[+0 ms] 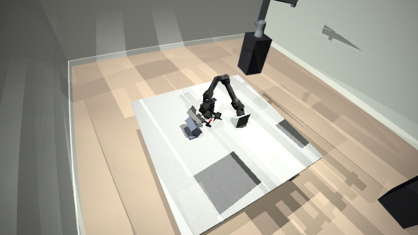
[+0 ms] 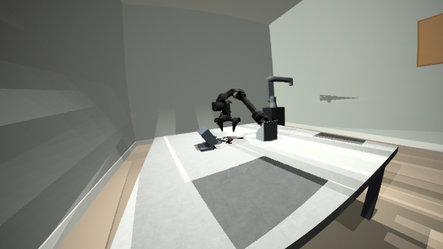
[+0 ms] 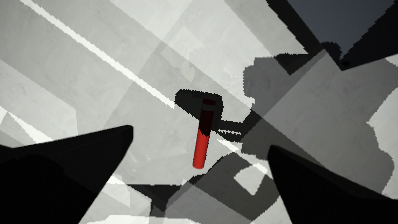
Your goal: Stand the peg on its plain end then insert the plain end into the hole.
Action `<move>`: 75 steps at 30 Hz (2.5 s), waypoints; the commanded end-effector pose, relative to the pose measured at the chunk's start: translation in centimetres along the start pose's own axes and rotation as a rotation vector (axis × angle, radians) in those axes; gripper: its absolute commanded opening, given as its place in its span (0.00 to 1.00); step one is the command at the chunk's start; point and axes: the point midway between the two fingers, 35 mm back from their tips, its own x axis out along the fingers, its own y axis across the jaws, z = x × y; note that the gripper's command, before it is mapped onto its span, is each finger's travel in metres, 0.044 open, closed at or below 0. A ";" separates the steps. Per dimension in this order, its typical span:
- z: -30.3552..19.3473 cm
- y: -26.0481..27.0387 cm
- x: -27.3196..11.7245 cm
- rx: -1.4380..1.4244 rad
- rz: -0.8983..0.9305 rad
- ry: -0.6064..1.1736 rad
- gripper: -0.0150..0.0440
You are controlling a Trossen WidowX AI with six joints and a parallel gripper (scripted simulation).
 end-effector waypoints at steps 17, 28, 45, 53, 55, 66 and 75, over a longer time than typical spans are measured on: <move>0.1 -0.6 2.6 0.018 -0.006 0.006 1.00; 0.1 -0.6 4.4 0.016 -0.006 0.005 1.00; -0.1 -0.6 7.2 0.013 -0.010 0.007 1.00; -0.2 -0.6 7.4 0.013 -0.010 0.007 0.78; -0.2 -0.6 7.4 0.013 -0.010 0.007 0.69; -0.2 -0.6 7.4 0.013 -0.010 0.007 0.44; -0.2 -0.6 7.4 0.013 -0.010 0.007 0.40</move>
